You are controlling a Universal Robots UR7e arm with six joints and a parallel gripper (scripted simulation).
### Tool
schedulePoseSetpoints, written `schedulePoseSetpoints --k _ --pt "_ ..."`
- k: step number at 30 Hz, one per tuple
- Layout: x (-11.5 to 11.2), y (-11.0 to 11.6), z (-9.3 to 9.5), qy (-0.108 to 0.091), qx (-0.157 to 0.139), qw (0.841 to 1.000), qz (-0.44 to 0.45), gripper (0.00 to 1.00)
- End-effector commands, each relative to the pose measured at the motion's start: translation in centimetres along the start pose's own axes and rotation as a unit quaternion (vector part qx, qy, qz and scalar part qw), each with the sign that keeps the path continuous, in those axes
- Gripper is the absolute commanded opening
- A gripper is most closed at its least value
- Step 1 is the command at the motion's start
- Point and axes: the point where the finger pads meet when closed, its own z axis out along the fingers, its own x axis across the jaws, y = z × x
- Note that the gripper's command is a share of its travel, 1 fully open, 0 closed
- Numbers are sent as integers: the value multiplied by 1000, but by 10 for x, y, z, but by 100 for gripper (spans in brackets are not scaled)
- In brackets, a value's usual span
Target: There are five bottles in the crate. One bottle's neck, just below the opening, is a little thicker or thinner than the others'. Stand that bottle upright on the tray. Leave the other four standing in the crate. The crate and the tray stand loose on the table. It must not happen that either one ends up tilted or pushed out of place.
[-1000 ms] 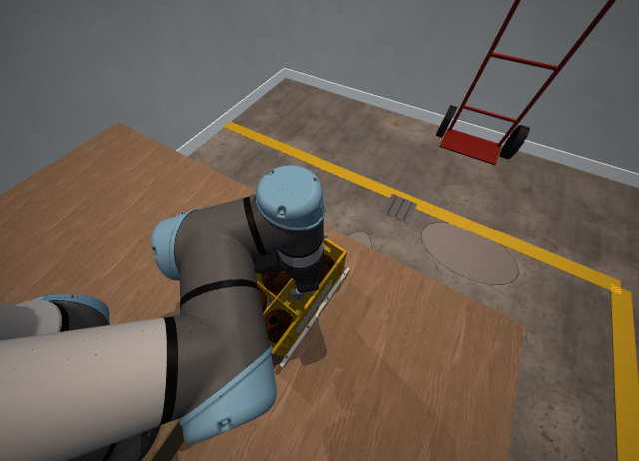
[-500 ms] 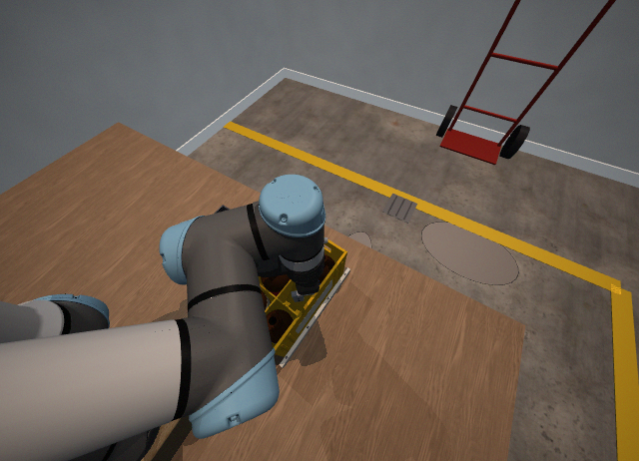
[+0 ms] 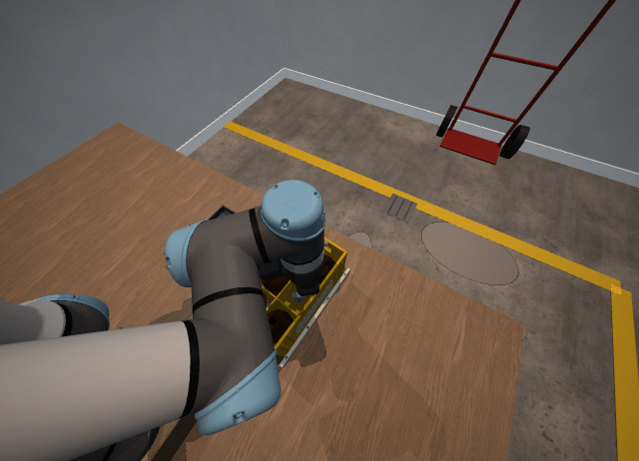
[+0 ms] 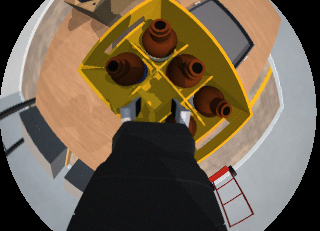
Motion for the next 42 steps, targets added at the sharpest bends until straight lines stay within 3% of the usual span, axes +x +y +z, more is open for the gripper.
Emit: schedulePoseSetpoints --k 1,41,42 --pt "0 0 1 0 -1 1000 0 100" --pt "0 0 1 0 -1 1000 0 100" --pt "0 0 1 0 -1 1000 0 0"
